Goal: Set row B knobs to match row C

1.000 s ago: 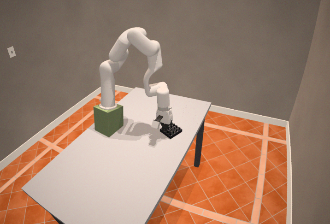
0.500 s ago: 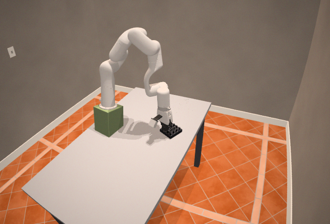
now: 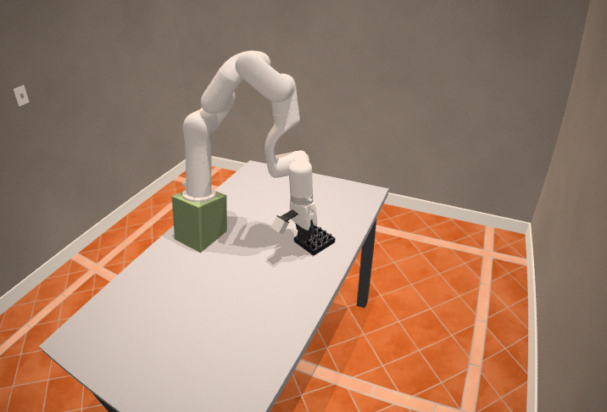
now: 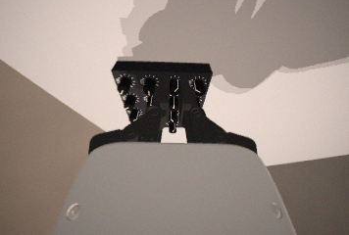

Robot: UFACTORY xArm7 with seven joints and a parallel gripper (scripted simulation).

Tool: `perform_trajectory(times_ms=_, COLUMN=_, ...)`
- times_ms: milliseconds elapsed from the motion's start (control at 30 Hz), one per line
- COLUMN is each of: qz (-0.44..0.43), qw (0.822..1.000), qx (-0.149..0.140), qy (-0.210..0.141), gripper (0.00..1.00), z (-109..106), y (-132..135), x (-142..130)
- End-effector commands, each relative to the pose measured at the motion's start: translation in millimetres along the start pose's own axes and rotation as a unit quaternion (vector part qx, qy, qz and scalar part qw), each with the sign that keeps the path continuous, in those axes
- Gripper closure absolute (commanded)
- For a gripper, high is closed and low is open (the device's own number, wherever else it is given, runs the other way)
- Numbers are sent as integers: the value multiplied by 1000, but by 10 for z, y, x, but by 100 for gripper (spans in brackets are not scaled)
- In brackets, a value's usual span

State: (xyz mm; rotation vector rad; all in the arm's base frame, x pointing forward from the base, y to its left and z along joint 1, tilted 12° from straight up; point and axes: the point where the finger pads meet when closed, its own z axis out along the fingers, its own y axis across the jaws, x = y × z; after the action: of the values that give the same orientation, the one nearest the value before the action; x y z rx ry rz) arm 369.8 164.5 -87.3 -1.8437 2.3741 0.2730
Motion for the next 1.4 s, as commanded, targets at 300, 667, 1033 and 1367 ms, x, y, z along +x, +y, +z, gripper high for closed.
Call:
perform_trajectory(times_ms=300, qz=13, qw=1000, qx=1, qy=0, gripper=92, z=-9, y=-13, x=-4)
perform_trajectory(times_ms=667, qz=13, qw=1000, qx=1, qy=0, gripper=92, z=-9, y=-13, x=-4)
perform_trajectory(times_ms=1033, qz=13, qw=1000, qx=1, qy=0, gripper=81, z=-9, y=-13, x=-4)
perform_trajectory(times_ms=1367, qz=13, qw=1000, qx=1, qy=0, gripper=81, z=-9, y=-13, x=-4)
